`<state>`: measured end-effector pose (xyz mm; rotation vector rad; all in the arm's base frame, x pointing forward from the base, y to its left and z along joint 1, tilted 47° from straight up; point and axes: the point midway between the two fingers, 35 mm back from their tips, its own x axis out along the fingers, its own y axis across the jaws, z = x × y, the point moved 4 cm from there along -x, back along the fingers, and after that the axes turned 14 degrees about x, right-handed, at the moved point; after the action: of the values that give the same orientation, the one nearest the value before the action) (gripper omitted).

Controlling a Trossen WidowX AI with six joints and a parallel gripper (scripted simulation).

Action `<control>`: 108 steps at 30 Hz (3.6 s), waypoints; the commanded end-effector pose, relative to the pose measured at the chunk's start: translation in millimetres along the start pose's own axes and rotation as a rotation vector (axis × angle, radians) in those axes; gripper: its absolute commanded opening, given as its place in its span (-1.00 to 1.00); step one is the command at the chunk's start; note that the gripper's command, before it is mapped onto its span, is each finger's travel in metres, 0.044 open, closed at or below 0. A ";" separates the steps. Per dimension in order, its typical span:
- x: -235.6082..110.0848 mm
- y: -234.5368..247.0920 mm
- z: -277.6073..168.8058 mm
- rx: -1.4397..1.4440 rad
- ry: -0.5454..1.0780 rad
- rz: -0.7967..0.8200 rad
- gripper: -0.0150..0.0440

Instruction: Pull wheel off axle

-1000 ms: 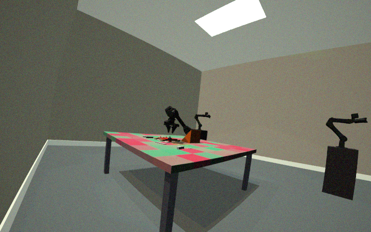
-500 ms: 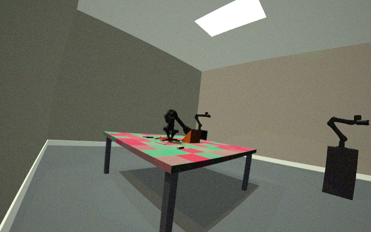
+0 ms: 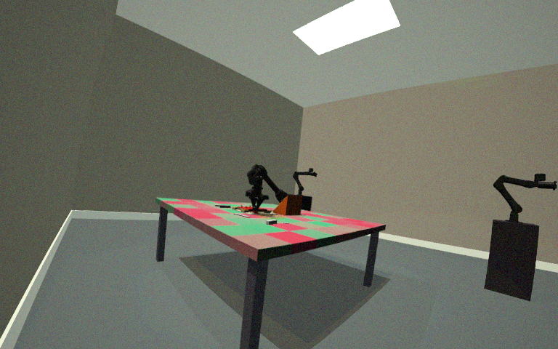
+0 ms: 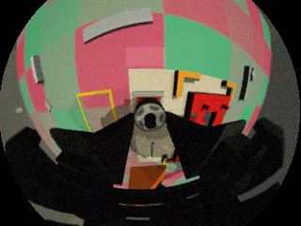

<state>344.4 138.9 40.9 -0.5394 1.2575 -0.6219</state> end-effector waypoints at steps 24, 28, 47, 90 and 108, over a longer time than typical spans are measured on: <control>-9.0 0.5 0.0 0.001 -0.003 0.001 -0.49; -10.3 0.5 0.0 0.001 -0.003 0.001 -0.49; -16.5 0.6 0.0 0.000 -0.005 0.001 -0.49; -30.7 0.7 -0.6 -0.002 -0.009 0.001 -0.49; -36.9 0.6 -0.9 -0.003 -0.011 0.001 -0.49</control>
<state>337.3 162.7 64.6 -0.5498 1.2481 -0.6179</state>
